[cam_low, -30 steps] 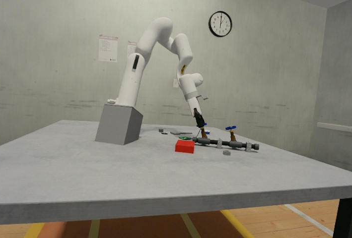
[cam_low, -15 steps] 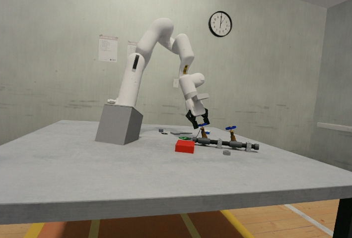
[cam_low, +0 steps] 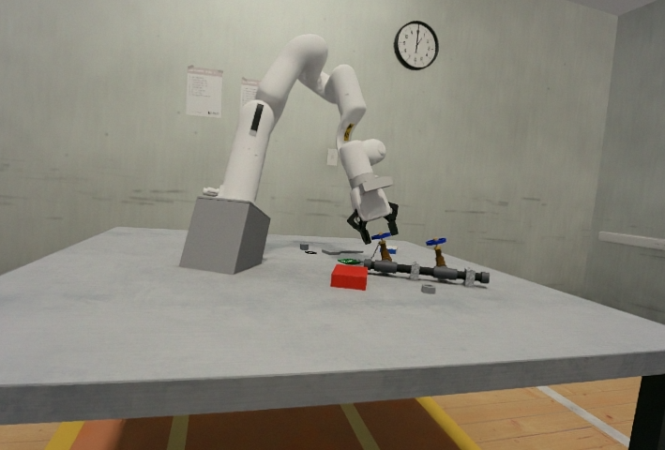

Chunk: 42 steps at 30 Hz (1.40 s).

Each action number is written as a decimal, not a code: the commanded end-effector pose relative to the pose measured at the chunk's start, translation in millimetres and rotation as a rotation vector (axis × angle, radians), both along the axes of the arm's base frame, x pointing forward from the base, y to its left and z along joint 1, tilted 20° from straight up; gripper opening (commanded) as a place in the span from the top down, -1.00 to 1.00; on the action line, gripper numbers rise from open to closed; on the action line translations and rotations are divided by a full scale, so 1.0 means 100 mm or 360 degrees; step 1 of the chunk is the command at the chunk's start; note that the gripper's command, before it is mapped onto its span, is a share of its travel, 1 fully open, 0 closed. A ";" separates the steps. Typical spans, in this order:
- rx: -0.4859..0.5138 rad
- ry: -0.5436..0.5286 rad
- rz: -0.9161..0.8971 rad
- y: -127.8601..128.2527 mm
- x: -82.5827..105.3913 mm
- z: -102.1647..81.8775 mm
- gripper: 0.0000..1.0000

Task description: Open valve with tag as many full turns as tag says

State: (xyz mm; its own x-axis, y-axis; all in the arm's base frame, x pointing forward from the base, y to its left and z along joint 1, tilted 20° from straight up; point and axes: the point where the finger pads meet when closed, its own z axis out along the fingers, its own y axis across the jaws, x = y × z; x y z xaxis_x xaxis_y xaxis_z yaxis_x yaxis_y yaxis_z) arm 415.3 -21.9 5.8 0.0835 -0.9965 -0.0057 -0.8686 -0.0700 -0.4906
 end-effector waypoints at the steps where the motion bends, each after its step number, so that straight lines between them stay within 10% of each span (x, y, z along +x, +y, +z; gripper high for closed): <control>1: 0.0177 0.0099 0.0077 -0.01 0.01 0.01 -1.00; 32: 0.0177 0.0099 0.0077 -0.01 0.01 0.01 -1.00; 33: 0.0177 0.0099 0.0077 -0.01 0.01 0.01 1.00; 42: 0.0177 0.0099 0.0077 -0.01 0.01 0.01 1.00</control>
